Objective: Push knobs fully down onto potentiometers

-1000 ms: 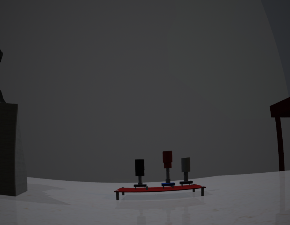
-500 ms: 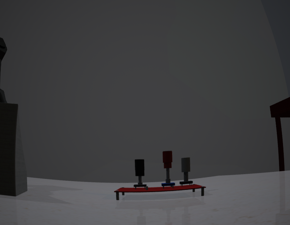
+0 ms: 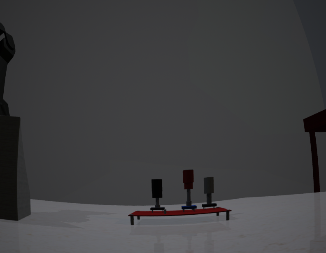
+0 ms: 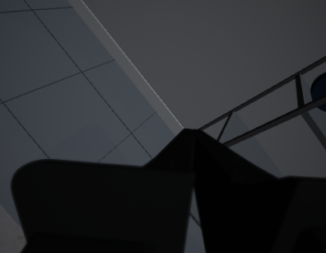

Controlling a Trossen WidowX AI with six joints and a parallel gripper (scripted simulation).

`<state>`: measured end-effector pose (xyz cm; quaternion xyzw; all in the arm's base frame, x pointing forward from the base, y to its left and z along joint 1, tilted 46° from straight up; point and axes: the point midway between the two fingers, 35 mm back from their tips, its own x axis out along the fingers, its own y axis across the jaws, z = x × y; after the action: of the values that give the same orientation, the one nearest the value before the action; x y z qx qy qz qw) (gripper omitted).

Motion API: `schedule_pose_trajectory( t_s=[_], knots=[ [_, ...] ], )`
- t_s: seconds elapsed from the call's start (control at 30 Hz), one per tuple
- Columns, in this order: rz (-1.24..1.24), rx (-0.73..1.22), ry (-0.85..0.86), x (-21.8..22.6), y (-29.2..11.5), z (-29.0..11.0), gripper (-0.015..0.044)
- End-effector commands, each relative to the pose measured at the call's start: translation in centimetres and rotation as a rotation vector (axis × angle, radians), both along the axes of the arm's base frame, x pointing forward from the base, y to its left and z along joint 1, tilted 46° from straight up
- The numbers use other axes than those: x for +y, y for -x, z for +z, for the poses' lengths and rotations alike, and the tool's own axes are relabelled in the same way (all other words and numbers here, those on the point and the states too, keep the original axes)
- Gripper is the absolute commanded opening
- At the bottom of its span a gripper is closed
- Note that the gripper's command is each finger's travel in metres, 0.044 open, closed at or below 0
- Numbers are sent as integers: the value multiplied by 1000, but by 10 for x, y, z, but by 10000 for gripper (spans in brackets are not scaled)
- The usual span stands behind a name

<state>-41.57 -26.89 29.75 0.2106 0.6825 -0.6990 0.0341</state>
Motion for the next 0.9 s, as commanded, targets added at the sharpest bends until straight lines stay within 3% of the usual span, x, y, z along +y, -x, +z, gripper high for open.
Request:
schedule_pose_trajectory(
  t_s=[0.0, 0.47, 0.87],
  knots=[
    [108, -61, 12, -35, -25, -20, 0],
    [506, -312, 47, -142, -156, -80, 0],
    [779, -618, 39, -186, -303, -140, 0]
  ],
)
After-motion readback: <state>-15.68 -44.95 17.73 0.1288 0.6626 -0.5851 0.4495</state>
